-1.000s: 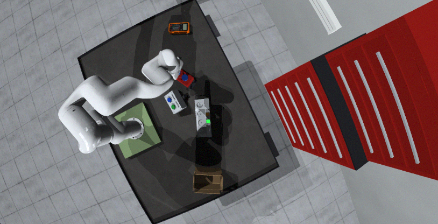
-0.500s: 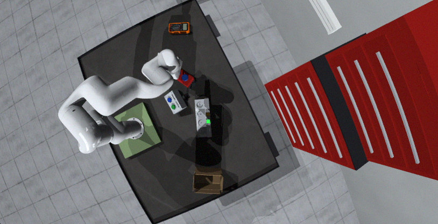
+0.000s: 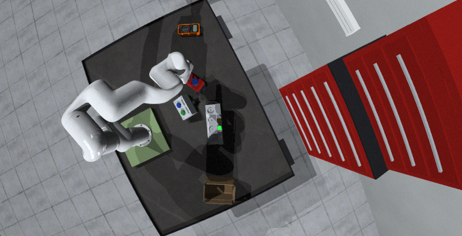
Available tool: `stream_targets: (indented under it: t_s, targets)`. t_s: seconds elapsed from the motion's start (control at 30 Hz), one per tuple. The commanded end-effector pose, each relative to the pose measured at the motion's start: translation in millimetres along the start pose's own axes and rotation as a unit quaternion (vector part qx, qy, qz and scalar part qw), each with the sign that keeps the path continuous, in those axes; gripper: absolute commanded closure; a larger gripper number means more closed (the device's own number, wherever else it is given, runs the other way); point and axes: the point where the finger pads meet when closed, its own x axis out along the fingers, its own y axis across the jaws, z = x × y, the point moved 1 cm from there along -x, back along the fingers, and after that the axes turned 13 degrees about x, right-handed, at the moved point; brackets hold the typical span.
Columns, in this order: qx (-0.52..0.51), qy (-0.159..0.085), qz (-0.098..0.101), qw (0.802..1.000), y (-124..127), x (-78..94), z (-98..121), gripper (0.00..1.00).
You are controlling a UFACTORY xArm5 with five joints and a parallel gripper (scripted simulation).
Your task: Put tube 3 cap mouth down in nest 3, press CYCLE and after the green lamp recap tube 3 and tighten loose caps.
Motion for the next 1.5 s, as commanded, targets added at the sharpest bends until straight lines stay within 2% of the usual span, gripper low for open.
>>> stream_targets:
  t_s: [0.0,0.23,0.53,0.77,0.8,1.13,1.17,1.23,1.47]
  targets:
    - [0.087,-0.004,0.001,0.996,0.9,-0.7,0.1,1.00]
    - [0.170,-0.004,0.001,0.985,0.9,-0.5,0.1,1.00]
    - [0.308,-0.003,0.002,0.951,0.9,0.0,0.1,1.00]
    - [0.308,-0.003,0.002,0.951,0.9,0.0,0.1,1.00]
    - [0.308,-0.003,0.002,0.951,0.9,0.0,0.1,0.54]
    - [0.308,-0.003,0.002,0.951,0.9,0.0,0.1,0.54]
    - [0.289,-0.003,0.002,0.957,0.9,-0.5,0.1,0.54]
    - [0.289,-0.003,0.002,0.957,0.9,-0.5,0.1,0.54]
    - [0.153,-0.004,0.001,0.988,0.9,-1.0,0.1,0.54]
